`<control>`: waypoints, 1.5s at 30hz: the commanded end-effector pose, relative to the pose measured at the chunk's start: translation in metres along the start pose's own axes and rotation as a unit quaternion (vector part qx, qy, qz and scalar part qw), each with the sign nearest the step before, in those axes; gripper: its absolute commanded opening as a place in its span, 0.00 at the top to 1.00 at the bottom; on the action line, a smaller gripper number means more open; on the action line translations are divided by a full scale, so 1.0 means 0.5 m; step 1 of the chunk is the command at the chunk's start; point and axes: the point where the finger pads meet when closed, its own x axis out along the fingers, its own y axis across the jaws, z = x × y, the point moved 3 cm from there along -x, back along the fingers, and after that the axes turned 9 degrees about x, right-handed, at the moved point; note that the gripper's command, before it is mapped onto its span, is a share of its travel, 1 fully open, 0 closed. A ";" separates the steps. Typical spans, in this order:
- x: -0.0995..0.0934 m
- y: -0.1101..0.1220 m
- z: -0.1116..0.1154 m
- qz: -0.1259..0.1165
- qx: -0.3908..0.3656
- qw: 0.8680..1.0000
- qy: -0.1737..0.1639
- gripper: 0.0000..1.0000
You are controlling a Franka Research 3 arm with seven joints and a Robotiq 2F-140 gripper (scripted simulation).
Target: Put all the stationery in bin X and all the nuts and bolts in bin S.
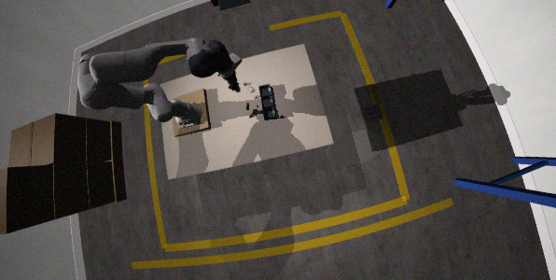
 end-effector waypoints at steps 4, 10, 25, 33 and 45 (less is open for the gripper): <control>-0.011 0.009 -0.064 -0.036 -0.073 0.996 0.035 0.95; -0.014 0.015 -0.083 -0.036 -0.073 0.996 0.035 0.95; -0.014 0.015 -0.083 -0.036 -0.073 0.996 0.035 0.95; 0.039 0.058 -0.156 -0.033 -0.159 0.986 0.038 0.95; 0.128 0.131 -0.276 -0.033 -0.159 0.986 0.038 0.95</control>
